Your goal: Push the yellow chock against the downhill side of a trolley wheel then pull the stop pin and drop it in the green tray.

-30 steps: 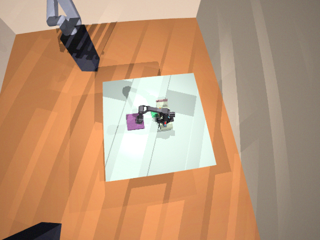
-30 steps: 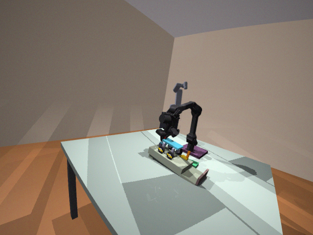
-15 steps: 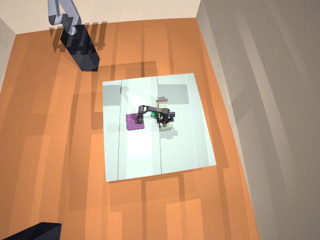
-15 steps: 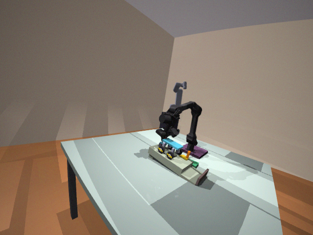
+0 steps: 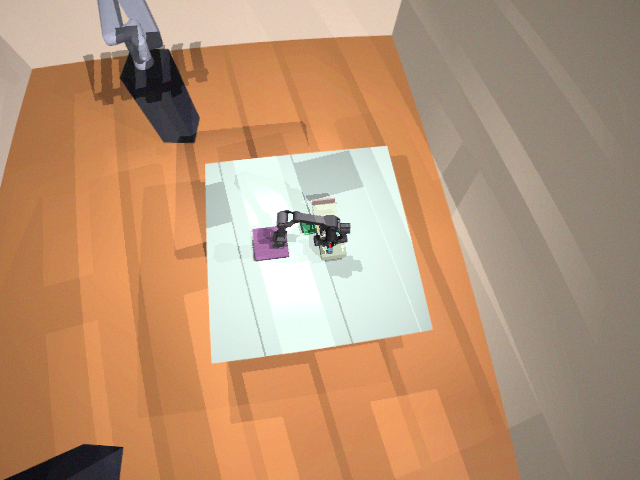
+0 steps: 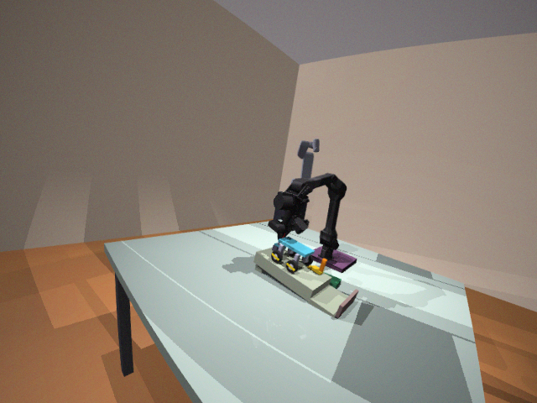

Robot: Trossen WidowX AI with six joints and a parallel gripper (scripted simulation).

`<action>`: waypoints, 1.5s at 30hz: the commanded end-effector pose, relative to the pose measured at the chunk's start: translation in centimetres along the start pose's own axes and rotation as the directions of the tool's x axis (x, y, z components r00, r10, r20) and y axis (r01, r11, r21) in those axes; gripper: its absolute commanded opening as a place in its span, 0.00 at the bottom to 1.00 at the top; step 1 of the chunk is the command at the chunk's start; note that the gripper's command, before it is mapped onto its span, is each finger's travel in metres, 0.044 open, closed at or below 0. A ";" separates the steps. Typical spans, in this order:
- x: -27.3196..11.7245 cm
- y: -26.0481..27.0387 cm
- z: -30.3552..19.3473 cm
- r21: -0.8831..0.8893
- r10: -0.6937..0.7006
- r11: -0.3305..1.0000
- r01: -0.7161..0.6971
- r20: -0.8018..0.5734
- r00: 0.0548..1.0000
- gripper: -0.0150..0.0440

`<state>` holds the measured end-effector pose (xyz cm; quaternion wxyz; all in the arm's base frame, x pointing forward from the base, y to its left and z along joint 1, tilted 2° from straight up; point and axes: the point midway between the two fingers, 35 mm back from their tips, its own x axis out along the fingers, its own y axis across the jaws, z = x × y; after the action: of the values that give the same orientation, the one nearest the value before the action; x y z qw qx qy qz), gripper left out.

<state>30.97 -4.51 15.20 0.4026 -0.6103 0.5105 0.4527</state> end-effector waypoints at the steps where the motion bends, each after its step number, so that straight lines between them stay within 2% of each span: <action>1: -0.5 0.0 -0.1 0.002 -0.006 1.000 0.006 -0.003 1.000 0.25; 45: -2.6 0.0 -0.3 0.002 -0.006 1.000 0.006 -0.002 1.000 0.25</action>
<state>30.79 -3.98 17.28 0.4021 -0.6099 0.5082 0.4562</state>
